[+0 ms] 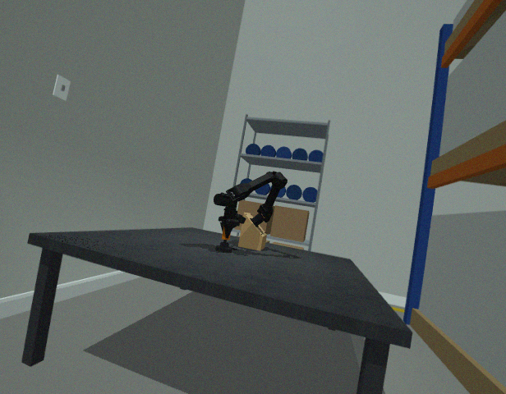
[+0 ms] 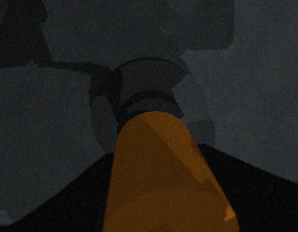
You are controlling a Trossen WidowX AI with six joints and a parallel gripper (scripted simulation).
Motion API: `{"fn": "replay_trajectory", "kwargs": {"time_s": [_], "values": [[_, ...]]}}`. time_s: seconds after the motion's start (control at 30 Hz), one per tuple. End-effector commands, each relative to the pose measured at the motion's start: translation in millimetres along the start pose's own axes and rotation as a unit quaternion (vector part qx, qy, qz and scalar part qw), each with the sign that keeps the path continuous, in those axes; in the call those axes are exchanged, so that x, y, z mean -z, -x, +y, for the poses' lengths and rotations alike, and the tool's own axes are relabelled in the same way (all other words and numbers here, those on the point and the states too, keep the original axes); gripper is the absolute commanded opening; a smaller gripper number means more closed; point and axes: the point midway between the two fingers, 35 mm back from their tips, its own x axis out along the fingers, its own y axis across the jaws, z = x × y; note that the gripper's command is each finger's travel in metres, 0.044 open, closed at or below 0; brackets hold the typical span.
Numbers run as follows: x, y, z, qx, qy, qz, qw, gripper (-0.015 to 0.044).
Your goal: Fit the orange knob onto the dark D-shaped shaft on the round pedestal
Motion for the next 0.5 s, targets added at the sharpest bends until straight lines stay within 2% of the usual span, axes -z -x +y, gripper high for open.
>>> {"fn": "replay_trajectory", "kwargs": {"time_s": [0.0,0.2,0.47], "values": [[0.4,3.5,-1.2,0.002,0.006,0.001,1.000,0.0000],[1.3,2.9,-1.8,0.002,0.101,0.001,0.995,0.0000],[0.4,-0.3,-0.6,0.002,0.106,0.001,0.994,0.0000]]}}
